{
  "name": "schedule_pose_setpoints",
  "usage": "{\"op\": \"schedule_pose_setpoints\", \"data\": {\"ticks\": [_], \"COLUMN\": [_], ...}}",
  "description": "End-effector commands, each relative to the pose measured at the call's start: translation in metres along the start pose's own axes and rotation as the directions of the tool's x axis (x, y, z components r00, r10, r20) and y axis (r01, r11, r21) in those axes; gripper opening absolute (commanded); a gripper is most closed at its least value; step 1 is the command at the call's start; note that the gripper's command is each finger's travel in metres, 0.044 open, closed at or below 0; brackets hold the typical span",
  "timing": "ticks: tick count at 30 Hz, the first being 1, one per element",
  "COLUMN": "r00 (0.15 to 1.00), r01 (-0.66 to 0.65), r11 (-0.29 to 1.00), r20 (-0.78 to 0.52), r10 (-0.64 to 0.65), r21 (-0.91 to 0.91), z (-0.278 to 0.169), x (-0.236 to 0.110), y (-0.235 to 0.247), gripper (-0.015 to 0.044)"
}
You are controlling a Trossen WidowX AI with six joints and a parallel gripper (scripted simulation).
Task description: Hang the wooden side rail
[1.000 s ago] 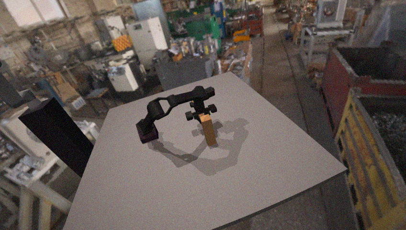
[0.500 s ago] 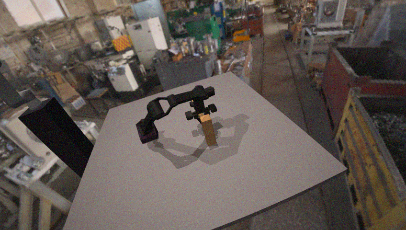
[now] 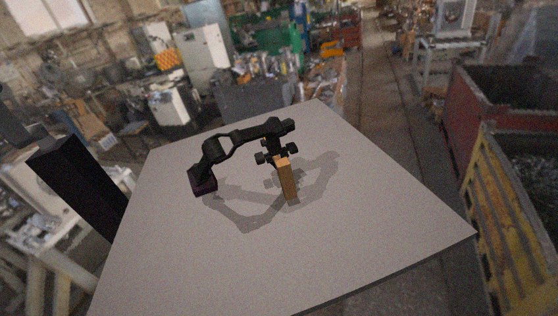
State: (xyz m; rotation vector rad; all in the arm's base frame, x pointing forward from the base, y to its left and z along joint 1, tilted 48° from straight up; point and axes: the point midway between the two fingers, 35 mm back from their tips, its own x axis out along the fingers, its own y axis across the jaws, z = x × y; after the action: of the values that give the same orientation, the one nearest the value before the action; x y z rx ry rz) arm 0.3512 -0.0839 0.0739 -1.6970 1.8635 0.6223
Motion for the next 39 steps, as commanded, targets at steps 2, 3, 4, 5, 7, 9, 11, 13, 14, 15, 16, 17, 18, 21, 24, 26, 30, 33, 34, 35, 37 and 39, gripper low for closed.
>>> {"op": "schedule_pose_setpoints", "data": {"ticks": [2,3,4,5,7,9,11,13,14,15,16,17,18,21,24,26,30,33,34,35,37,39], "r00": [1.000,1.000,1.000,1.000,1.000,1.000,1.000,1.000,1.000,1.000,1.000,1.000,1.000,1.000,1.000,1.000,1.000,1.000,1.000,1.000,1.000,1.000], "r01": [0.013,0.013,0.013,0.013,0.013,0.013,0.013,0.013,0.013,0.013,0.013,0.013,0.013,0.013,0.013,0.013,0.013,0.013,0.013,0.013,0.013,0.013], "r11": [1.000,1.000,1.000,1.000,1.000,1.000,1.000,1.000,1.000,1.000,1.000,1.000,1.000,1.000,1.000,1.000,1.000,1.000,1.000,1.000,1.000,1.000], "r20": [0.009,0.009,0.009,0.009,0.009,0.009,0.009,0.009,0.009,0.009,0.009,0.009,0.009,0.009,0.009,0.009,0.009,0.009,0.009,0.009,0.009,0.009], "r10": [-0.013,-0.013,-0.013,-0.013,-0.013,-0.013,-0.013,-0.013,-0.013,-0.013,-0.013,-0.013,-0.013,-0.013,-0.013,-0.013,-0.013,-0.013,-0.013,-0.013,-0.013,-0.013], "r21": [0.001,0.001,0.001,0.001,0.001,0.001,0.001,0.001,0.001,0.001,0.001,0.001,0.001,0.001,0.001,0.001,0.001,0.001,0.001,0.001,0.001,0.001], "z": [0.0022,0.0022,0.0022,0.0022,0.0022,0.0022,0.0022,0.0022,0.0022,0.0021,0.0020,0.0020,0.0019,0.0016,0.0013,0.0010,0.0006,0.0003,0.0001,0.0000,-0.0002,-0.0004], "x": [-0.0068,-0.0070,-0.0071,-0.0073,-0.0076,-0.0080,-0.0083,-0.0086,-0.0086,-0.0085,-0.0084,-0.0084,-0.0083,-0.0080,-0.0077,-0.0074,-0.0070,-0.0066,-0.0065,-0.0064,-0.0063,-0.0064], "y": [-0.0016,-0.0016,-0.0016,-0.0016,-0.0015,-0.0015,-0.0015,-0.0015,-0.0015,-0.0015,-0.0014,-0.0013,-0.0013,-0.0010,-0.0006,-0.0004,-0.0003,-0.0007,-0.0008,-0.0009,-0.0011,-0.0013], "gripper": [0.0000,0.0000,0.0000,0.0000,0.0000,0.0000,0.0000,0.0000,0.0000,0.0000,0.0000,0.0000,0.0000,0.0000,0.0000,0.0000,0.0000,0.0000,0.0000,0.0000,0.0000,0.0000]}}
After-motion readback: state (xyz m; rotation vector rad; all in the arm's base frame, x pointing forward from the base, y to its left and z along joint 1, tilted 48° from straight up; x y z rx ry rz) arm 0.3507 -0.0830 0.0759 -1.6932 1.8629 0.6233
